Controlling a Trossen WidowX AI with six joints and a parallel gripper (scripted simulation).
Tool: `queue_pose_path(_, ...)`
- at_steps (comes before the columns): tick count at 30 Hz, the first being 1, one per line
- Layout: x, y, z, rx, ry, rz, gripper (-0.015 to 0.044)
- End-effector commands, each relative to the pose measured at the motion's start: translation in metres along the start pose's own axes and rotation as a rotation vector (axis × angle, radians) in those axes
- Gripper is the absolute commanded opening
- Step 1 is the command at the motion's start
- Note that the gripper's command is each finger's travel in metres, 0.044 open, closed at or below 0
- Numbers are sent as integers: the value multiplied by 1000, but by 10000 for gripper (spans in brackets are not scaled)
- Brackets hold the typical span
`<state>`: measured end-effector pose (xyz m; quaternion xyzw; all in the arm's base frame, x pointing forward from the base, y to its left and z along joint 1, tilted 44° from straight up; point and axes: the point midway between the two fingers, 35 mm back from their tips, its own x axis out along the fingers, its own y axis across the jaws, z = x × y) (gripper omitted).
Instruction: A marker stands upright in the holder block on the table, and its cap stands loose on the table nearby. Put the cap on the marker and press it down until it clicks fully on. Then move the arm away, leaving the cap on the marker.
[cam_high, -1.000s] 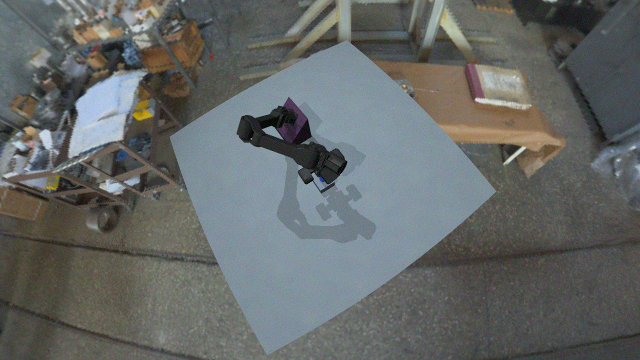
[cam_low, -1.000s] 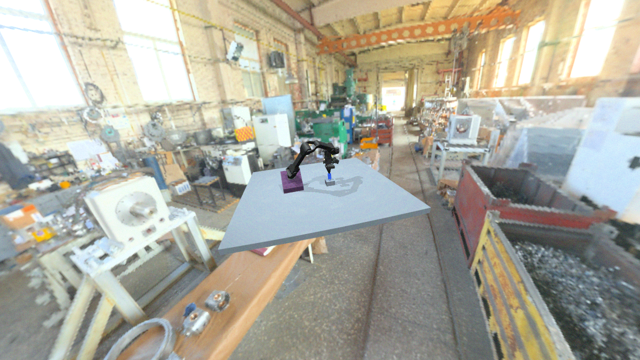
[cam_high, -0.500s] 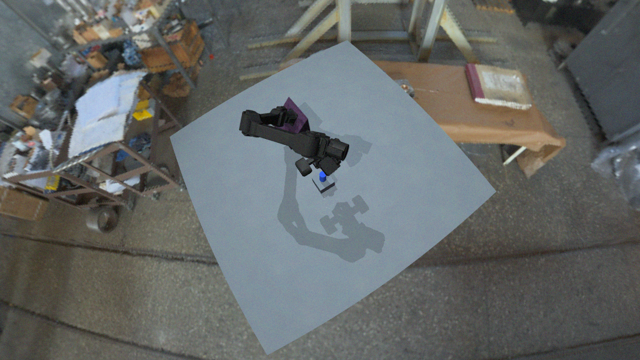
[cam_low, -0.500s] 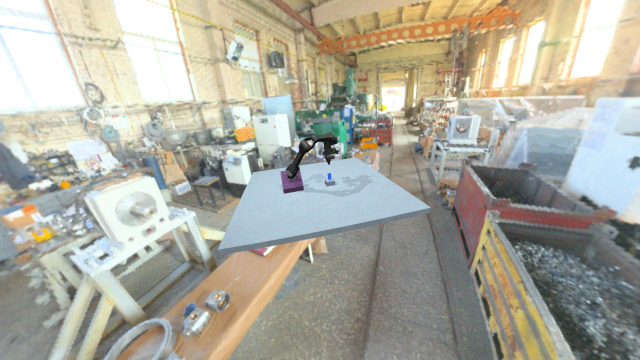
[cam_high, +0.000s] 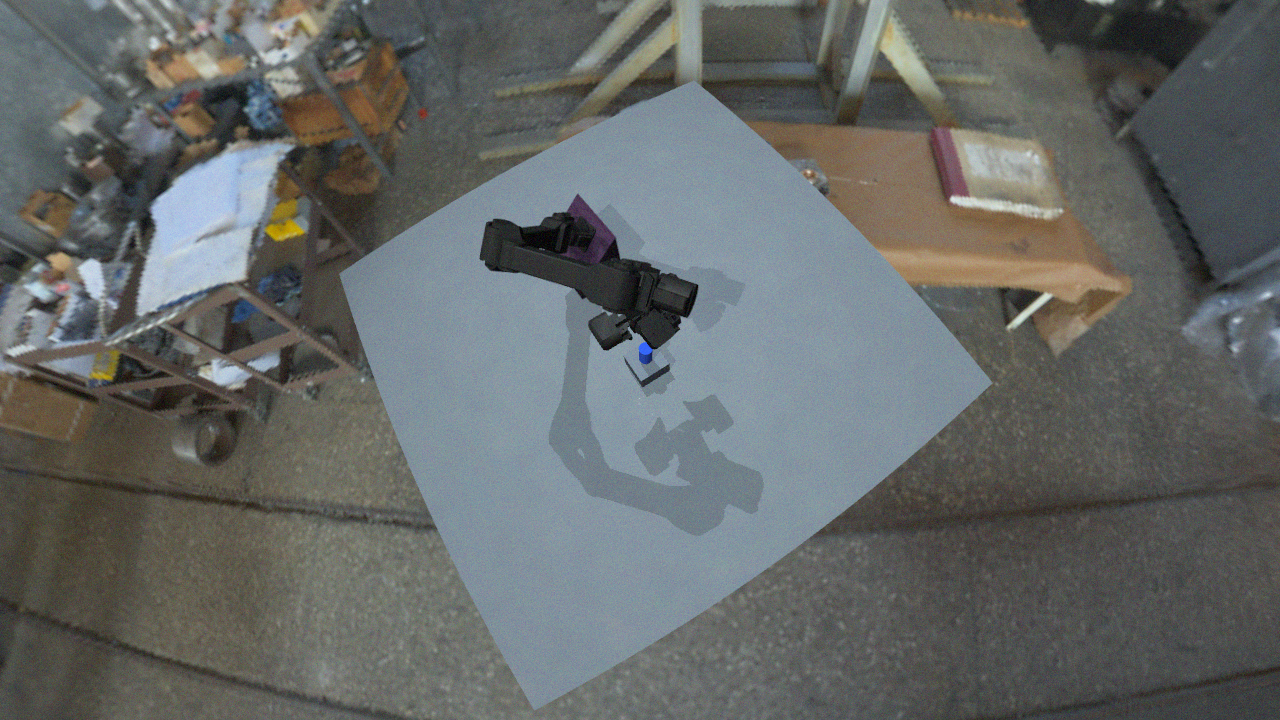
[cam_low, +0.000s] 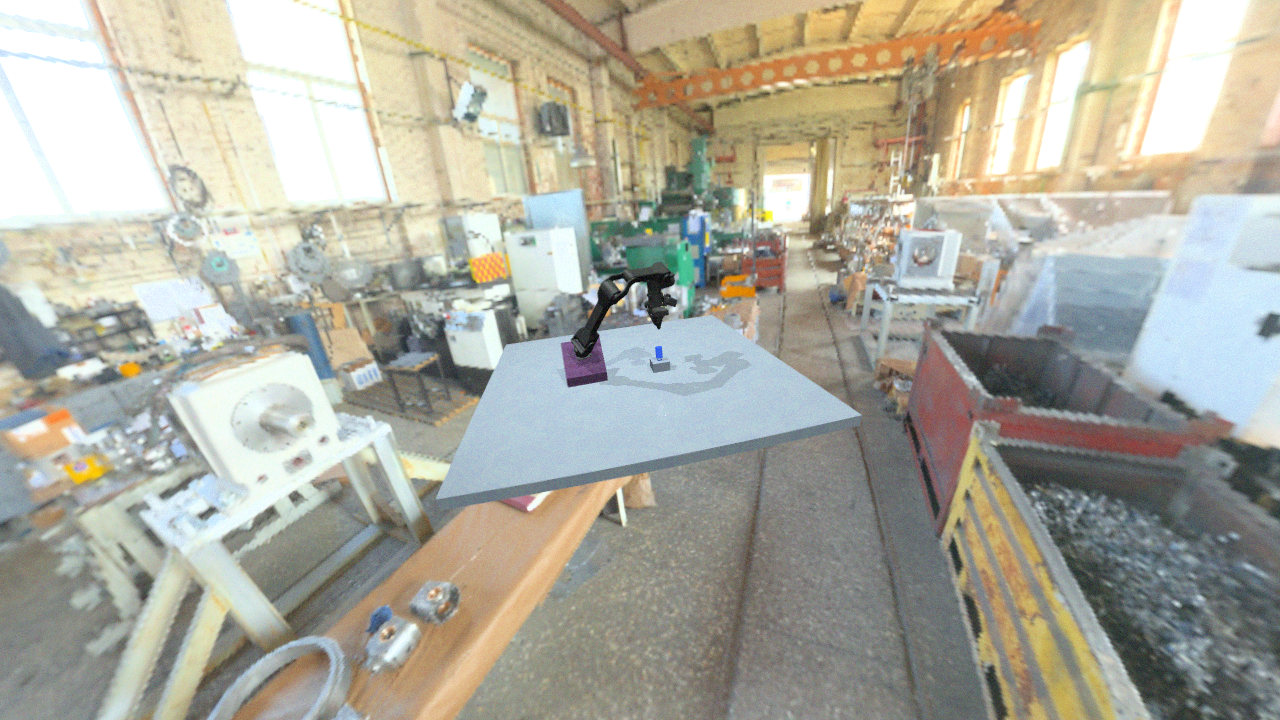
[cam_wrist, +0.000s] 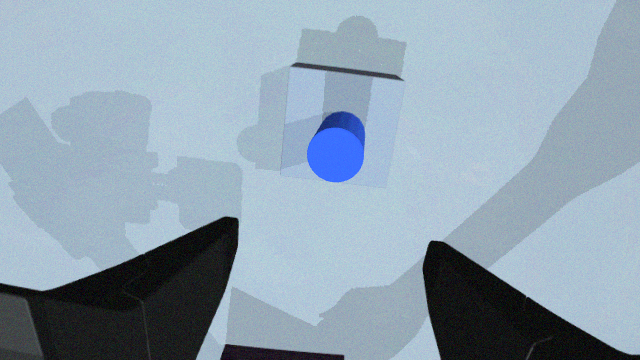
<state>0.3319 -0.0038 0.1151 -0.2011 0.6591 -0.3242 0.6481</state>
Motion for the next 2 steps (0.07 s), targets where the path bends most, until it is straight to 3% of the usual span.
queue_pose_path(1,0,0,0,4,3,3,368)
queue_pose_path(2,0,0,0,4,3,3,394)
